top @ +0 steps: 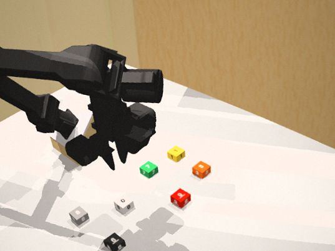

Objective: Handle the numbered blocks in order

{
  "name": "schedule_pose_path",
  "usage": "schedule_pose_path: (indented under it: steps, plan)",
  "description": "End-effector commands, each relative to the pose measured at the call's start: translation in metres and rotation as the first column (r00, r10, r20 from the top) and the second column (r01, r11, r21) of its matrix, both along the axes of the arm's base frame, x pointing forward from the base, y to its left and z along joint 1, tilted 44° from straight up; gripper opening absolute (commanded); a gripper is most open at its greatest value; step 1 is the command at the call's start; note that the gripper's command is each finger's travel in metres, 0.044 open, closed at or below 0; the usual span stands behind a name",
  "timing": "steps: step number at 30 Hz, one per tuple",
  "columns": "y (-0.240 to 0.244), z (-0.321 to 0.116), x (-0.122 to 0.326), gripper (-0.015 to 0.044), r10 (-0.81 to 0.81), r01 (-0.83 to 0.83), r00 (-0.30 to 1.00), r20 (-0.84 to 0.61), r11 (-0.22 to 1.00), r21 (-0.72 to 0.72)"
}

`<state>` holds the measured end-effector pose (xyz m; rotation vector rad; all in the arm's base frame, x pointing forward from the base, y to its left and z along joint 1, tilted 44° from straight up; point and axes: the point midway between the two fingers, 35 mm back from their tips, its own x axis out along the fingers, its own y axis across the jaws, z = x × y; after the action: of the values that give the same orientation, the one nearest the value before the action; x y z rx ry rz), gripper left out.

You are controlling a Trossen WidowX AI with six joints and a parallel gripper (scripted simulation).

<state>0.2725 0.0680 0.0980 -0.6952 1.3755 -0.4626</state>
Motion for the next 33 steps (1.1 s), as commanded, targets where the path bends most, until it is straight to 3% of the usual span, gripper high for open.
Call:
schedule_pose_path:
  steps: [1, 13, 21, 28, 31, 33]
  plan:
    - [0.030, -0.024, -0.001, 0.0120, 0.032, -0.032, 0.999, -0.002, 0.999, 0.012]
    - [0.142, -0.135, -0.056, 0.0120, 0.004, -0.004, 1.000, -0.006, 1.000, 0.023]
    - [0.149, -0.145, -0.064, 0.0120, -0.003, 0.003, 1.000, -0.005, 1.000, 0.019]
    - [0.097, -0.203, -0.051, 0.0304, -0.003, 0.003, 1.000, -0.003, 1.000, 0.017]
    - [0.095, -0.205, -0.051, 0.0382, -0.003, 0.003, 1.000, -0.002, 1.000, 0.016]
    - [0.095, -0.205, -0.051, 0.0400, -0.003, 0.003, 1.000, -0.002, 1.000, 0.016]
